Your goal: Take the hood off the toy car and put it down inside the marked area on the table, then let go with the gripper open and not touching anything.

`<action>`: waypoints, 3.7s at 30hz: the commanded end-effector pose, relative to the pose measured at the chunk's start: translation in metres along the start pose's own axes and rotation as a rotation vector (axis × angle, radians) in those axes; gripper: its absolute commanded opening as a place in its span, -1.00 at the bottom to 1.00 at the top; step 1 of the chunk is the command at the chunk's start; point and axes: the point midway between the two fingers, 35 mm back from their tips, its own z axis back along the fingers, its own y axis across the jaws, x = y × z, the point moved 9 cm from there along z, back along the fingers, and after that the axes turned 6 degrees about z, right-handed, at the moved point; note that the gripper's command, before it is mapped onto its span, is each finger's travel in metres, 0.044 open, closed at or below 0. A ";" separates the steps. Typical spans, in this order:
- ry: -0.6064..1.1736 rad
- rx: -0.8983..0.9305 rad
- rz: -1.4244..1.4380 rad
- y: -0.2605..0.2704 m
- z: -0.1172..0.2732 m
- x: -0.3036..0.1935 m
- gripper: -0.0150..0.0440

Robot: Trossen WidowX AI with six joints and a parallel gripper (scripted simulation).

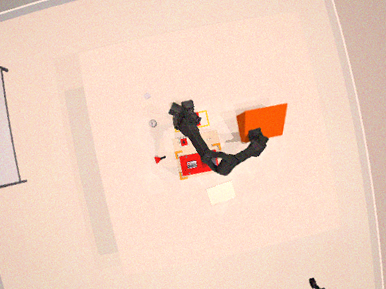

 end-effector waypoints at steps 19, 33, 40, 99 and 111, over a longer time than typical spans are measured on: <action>0.000 0.006 -0.008 0.001 -0.014 -0.003 -0.49; 0.000 0.007 -0.008 0.001 -0.021 -0.003 -0.49; 0.000 0.007 -0.008 0.001 -0.024 -0.003 -0.49; 0.002 0.008 -0.003 -0.001 0.045 -0.002 1.00; 0.002 0.008 -0.003 -0.001 0.045 -0.002 1.00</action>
